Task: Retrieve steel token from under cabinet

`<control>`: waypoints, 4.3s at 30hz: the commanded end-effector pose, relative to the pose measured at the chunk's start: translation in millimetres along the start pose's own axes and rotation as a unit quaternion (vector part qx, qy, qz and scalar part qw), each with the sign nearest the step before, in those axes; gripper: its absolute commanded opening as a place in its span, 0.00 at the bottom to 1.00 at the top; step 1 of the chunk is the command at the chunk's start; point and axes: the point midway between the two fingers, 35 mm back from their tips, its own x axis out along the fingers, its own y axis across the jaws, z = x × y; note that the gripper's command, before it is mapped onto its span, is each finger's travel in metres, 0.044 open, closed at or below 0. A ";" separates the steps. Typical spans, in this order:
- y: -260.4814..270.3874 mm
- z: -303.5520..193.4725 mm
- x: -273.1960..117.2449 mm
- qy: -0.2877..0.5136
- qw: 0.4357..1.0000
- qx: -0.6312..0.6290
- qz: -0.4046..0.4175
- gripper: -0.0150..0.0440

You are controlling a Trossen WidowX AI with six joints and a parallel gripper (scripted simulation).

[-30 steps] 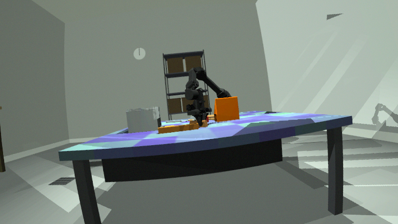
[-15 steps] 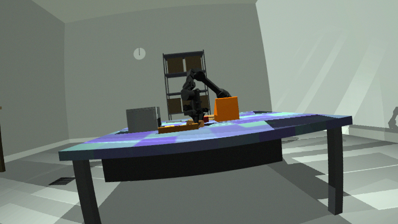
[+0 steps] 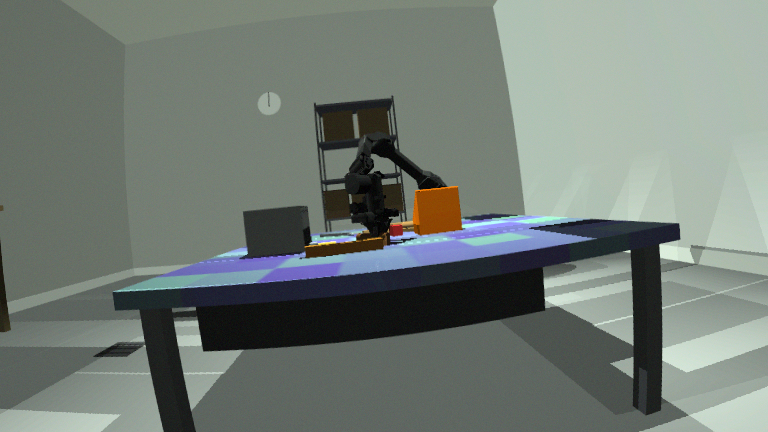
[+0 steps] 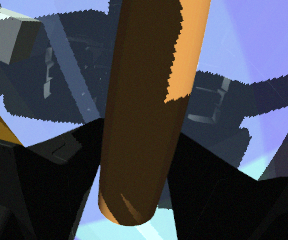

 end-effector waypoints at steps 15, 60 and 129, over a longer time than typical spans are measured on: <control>-1.0 0.4 -1.4 -0.001 1.000 0.002 0.004 0.71; -0.2 39.5 0.5 -0.002 1.000 0.002 0.004 0.25; -21.9 102.7 2.4 -0.003 1.000 0.002 0.002 0.25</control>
